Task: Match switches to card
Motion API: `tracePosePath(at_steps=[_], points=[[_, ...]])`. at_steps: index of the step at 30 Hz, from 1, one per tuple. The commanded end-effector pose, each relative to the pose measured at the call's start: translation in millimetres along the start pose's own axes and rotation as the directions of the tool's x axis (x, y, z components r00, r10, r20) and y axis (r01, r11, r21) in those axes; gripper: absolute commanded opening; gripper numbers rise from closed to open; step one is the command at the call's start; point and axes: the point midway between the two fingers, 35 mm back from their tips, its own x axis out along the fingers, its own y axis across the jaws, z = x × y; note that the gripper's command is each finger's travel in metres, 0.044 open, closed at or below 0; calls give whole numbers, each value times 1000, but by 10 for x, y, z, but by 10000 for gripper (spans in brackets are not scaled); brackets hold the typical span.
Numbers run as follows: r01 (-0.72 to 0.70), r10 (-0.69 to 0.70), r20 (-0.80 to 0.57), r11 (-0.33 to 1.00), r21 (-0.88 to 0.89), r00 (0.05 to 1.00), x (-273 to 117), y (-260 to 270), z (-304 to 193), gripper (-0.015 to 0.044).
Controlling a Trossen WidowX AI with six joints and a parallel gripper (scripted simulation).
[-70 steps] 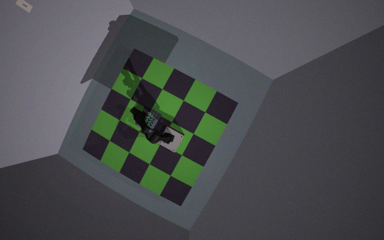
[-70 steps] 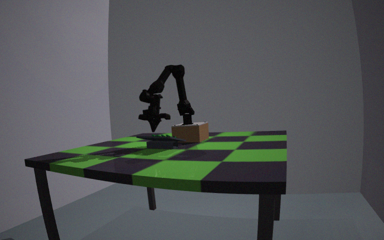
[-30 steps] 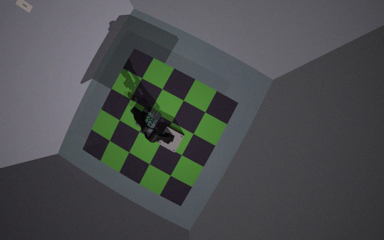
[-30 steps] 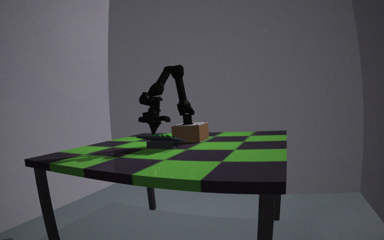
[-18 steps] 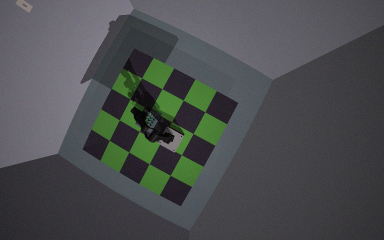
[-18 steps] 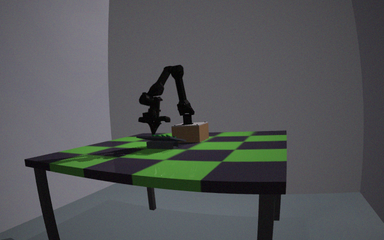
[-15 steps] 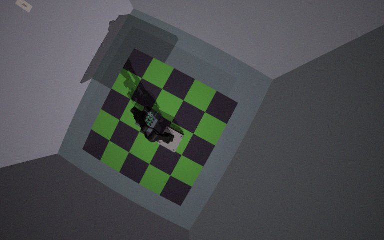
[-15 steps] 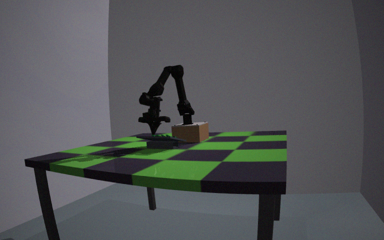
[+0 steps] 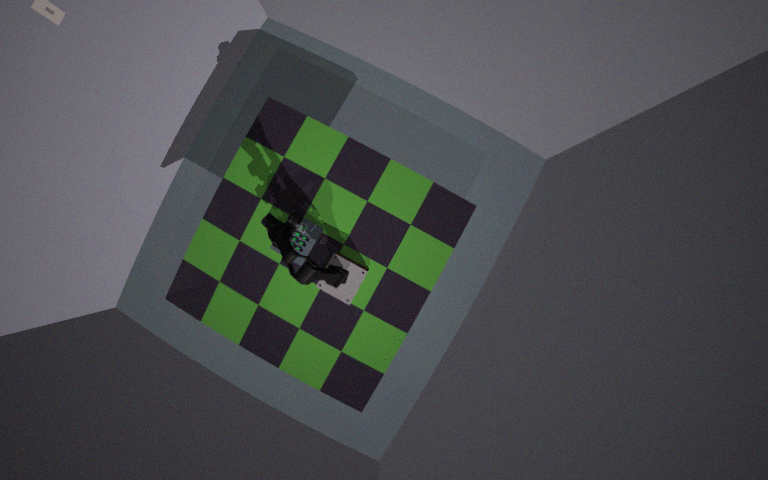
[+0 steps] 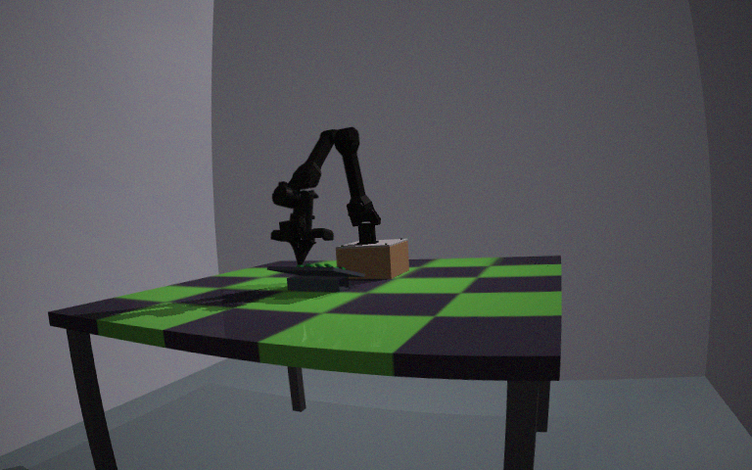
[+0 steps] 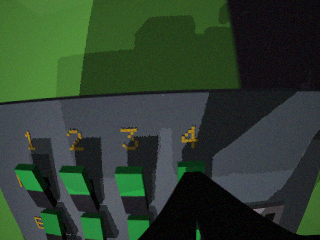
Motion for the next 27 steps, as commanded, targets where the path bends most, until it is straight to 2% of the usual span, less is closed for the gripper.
tracePosePath(at_steps=[1, 6, 10, 12, 17, 22, 27], points=[[-2, 2, 0, 1000, -1, 1000, 11, 4, -2, 0], [0, 0, 0, 1000, 0, 1000, -19, 0, 0, 0], [-1, 1, 21, 1000, -1, 1000, -530, 0, -12, 0], [-2, 2, 25, 1000, -2, 1000, -636, 2, -26, 0], [-2, 2, 25, 1000, -2, 1000, -636, 1, -42, 0], [-2, 2, 23, 1000, -2, 1000, -623, 0, -411, 0], [-2, 2, 21, 1000, -2, 1000, -603, 0, -426, 0]])
